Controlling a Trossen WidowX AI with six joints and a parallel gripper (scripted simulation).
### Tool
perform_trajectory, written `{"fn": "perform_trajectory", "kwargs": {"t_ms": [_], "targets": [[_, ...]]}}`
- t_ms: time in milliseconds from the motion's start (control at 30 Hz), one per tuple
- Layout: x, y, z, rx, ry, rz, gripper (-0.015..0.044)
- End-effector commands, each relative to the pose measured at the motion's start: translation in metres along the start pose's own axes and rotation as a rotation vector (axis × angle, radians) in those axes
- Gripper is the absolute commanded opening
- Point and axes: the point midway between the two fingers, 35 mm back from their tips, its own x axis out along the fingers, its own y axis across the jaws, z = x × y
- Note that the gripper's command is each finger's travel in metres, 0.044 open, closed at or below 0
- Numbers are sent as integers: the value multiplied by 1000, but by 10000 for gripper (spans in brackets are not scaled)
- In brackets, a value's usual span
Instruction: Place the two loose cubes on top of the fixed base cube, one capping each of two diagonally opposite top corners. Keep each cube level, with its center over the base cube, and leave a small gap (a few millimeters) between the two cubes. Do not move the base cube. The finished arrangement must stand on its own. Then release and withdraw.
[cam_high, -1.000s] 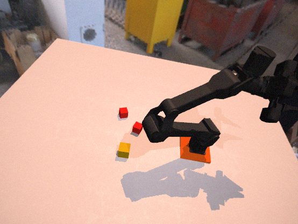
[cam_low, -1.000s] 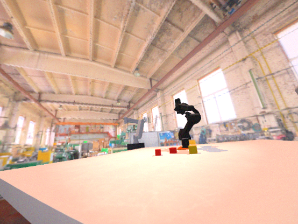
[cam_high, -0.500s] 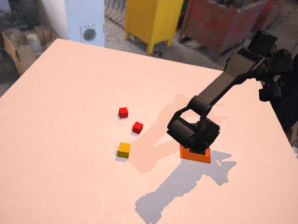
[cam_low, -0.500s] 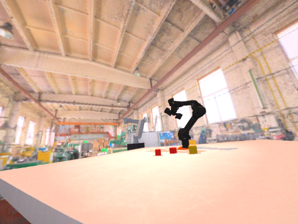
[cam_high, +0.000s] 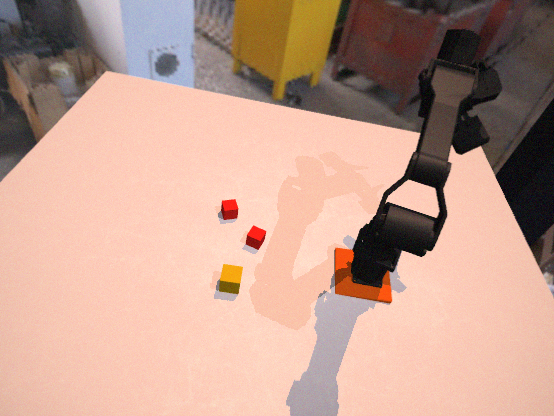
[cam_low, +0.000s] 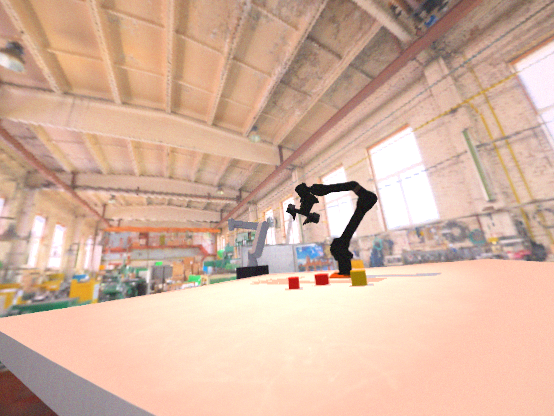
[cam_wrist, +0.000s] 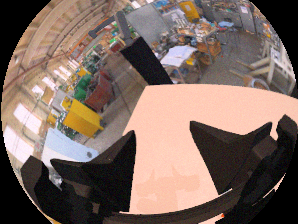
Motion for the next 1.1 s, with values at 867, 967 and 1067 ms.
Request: {"fn": "perform_trajectory", "kwargs": {"t_ms": [867,967,1067], "targets": [[-89,135,-219,-709,736,343,265],[-108,137,-243,-792,799,364,265],[-128,136,-266,-878,859,383,265]]}}
